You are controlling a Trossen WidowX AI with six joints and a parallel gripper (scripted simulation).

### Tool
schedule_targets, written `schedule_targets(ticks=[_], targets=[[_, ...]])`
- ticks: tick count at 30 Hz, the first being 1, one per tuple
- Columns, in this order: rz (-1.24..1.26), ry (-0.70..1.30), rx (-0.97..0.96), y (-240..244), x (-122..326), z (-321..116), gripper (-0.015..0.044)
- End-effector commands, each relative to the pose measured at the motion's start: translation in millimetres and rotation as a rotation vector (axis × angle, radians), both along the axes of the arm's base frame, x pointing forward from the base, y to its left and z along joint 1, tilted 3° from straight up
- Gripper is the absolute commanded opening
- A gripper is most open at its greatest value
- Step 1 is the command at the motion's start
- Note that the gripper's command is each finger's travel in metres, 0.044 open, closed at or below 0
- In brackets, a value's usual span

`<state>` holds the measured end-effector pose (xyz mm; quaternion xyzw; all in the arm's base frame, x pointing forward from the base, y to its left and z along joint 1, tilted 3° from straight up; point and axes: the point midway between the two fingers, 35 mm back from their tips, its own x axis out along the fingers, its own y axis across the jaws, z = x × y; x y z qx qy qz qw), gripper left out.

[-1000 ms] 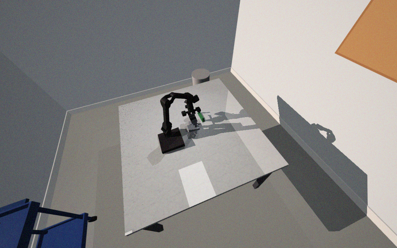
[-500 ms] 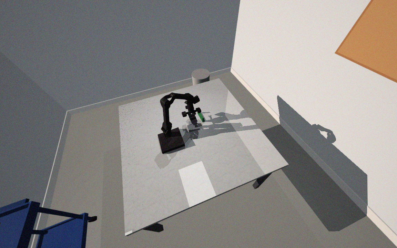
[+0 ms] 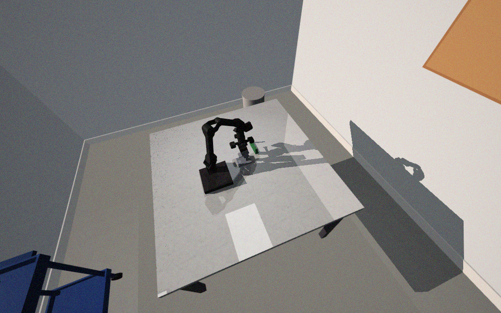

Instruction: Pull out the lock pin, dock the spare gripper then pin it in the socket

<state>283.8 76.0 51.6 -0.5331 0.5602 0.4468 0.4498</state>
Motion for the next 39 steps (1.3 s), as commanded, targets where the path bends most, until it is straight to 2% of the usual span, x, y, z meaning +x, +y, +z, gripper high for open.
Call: schedule_targets(ticks=[1, 30, 37, 39], targets=[[0.004, -0.001, -0.004, -3.2, 0.1, 0.0, 0.0], [0.004, 0.006, -0.003, -21.0, -0.3, -1.0, 0.0], [-0.001, 0.007, 0.001, -19.9, -0.6, -1.1, 0.0184], [-0.001, 0.007, 0.001, -19.9, -0.6, -1.1, 0.02]])
